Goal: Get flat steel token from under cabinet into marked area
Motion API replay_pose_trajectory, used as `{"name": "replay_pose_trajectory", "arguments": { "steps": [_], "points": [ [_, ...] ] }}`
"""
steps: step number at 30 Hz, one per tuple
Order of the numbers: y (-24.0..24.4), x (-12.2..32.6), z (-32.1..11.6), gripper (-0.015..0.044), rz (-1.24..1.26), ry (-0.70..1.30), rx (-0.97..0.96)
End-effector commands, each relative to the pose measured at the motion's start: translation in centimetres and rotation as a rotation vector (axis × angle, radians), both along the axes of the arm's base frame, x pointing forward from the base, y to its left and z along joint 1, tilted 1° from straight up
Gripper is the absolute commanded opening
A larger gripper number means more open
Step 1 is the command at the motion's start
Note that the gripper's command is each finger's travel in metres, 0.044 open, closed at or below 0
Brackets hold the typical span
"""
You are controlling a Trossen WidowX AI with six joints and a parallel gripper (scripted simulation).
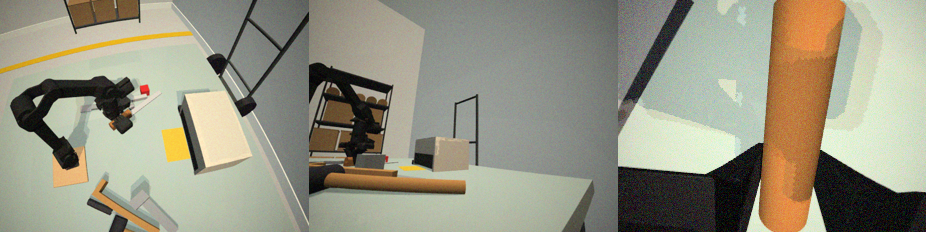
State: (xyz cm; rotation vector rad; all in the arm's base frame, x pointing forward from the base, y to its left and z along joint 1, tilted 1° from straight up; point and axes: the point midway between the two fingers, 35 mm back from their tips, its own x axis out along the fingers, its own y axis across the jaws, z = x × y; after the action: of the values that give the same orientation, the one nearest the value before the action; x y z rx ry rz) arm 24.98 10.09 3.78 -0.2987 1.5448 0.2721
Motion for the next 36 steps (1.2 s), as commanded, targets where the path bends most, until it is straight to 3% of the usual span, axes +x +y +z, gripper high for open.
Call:
{"name": "replay_pose_trajectory", "arguments": {
  "steps": [1,36],
  "points": [
    [0.68,0.09,0.16,0.0,0.008,-0.003,0.007],
    [0.7,0.1,0.16,0.0,-0.242,-0.006,0.01]
  ]
}}
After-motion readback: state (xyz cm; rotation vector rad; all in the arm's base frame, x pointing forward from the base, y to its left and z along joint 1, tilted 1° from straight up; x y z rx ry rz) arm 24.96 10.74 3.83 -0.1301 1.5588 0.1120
